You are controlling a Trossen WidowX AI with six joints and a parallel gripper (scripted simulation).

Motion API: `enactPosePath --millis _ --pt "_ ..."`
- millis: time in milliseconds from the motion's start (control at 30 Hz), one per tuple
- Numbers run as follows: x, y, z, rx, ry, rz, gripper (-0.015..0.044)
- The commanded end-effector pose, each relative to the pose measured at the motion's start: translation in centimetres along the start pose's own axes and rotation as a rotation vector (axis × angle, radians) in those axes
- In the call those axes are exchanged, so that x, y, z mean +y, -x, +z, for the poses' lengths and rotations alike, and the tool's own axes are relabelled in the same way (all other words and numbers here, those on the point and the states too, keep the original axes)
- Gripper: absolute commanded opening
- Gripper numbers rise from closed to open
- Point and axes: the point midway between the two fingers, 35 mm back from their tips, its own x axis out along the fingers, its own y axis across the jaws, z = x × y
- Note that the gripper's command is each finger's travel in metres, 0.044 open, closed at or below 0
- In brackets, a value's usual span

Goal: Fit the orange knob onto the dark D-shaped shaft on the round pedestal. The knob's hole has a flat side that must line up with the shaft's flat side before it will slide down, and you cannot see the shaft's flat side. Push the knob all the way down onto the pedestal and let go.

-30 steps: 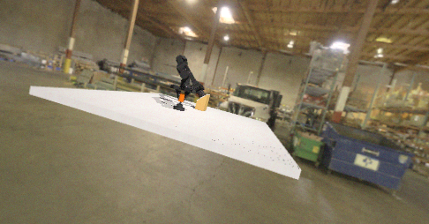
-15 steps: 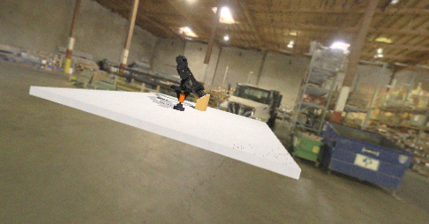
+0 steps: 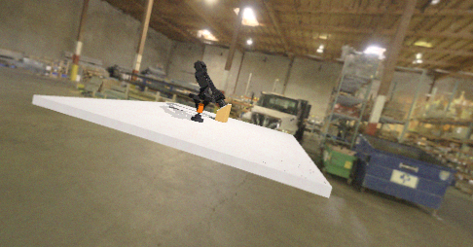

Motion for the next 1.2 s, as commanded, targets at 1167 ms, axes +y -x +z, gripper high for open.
enactPosePath --millis 1167 --pt "-0.01 0.03 -0.02 0.0 0.409 -0.002 0.0"
